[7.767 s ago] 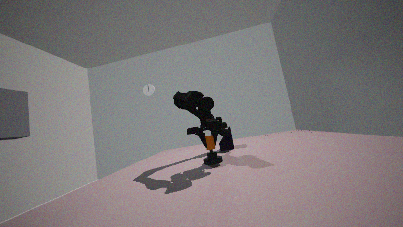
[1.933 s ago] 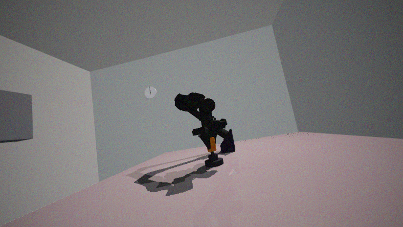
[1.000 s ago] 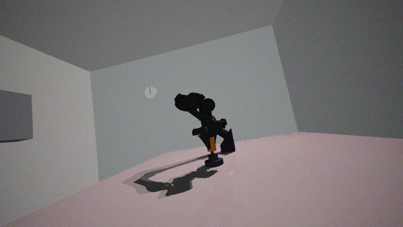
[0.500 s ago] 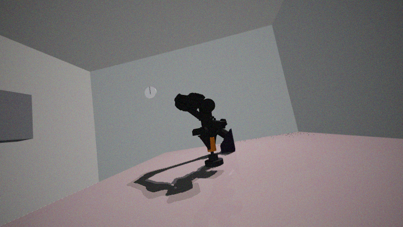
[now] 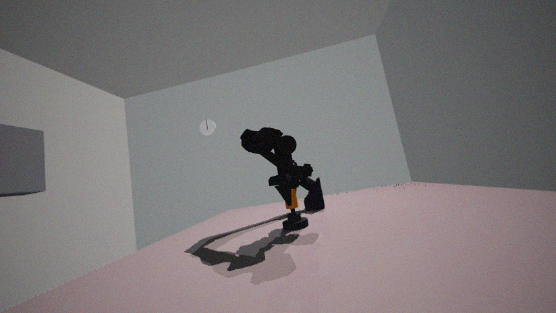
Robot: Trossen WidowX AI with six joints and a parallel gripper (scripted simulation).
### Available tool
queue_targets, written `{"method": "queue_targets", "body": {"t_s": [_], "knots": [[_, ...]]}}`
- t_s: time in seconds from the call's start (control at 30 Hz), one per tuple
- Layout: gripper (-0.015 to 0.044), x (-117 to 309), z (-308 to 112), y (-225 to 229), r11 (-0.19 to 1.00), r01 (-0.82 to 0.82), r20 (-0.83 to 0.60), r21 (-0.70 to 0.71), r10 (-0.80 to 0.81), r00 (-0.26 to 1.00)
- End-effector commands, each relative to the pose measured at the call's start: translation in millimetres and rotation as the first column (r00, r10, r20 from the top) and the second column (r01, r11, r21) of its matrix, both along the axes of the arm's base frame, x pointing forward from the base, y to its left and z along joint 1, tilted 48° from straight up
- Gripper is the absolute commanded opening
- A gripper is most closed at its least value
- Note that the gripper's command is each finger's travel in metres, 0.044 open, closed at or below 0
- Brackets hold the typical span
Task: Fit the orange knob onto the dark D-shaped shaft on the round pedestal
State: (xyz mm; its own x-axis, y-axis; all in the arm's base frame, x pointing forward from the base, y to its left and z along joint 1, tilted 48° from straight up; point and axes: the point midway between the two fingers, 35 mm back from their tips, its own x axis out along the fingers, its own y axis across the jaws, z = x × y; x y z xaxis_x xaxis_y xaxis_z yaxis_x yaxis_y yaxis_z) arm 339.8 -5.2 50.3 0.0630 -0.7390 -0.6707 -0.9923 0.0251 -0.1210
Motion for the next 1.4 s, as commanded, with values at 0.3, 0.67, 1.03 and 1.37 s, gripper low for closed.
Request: {"method": "queue_targets", "body": {"t_s": [0.3,0.67,1.03,1.37], "knots": [[0.0,-2.0,-0.5,-0.2,1.0,-0.009,-0.01,-0.001,0.009,1.0],[0.0,-0.1,1.5,0.3,1.0,-0.009,-0.01,-0.001,0.009,1.0],[0.0,-0.7,-2.2,-1.1,1.0,-0.009,-0.01,-0.001,0.009,1.0],[0.0,-2.6,-1.9,-1.7,1.0,-0.009,-0.01,-0.001,0.009,1.0]]}}
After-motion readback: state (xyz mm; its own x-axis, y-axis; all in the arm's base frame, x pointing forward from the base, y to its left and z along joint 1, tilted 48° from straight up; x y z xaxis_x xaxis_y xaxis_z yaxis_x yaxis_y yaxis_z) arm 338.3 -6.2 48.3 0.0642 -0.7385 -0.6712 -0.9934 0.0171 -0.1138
